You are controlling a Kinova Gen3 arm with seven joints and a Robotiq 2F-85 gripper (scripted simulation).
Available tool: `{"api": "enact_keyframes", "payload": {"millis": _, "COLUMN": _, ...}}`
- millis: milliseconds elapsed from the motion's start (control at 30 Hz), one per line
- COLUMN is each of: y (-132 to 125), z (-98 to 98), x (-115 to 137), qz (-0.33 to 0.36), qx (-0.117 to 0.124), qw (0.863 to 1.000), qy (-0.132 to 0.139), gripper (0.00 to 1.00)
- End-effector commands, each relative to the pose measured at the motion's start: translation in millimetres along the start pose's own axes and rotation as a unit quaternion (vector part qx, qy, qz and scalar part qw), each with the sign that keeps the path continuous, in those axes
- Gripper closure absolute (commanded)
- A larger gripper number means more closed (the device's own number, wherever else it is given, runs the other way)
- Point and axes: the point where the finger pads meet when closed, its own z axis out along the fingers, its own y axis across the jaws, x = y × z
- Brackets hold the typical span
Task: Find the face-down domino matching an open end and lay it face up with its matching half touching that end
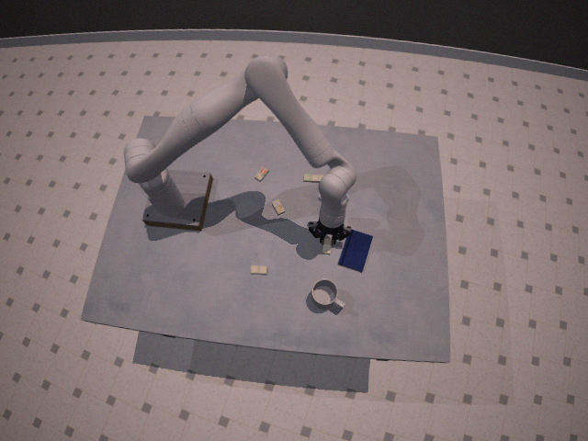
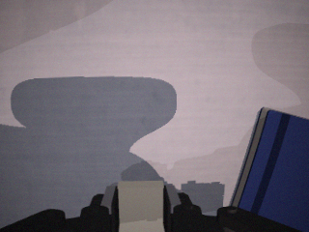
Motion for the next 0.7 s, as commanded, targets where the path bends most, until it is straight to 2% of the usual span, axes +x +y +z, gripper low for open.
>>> {"api": "enact_keyframes", "payload": {"millis": 0, "y": 0.5, "z": -0.7, "x": -0.1, "qz": 0.000, "qx": -0.001, "qw": 1.000, "qy": 0.000, "gripper": 0.71}}
{"api": "enact_keyframes", "payload": {"millis": 667, "y": 0.5, "z": -5.4, "x": -0.8, "qz": 0.000, "qx": -0.001, "qw": 1.000, "qy": 0.000, "gripper": 0.71}}
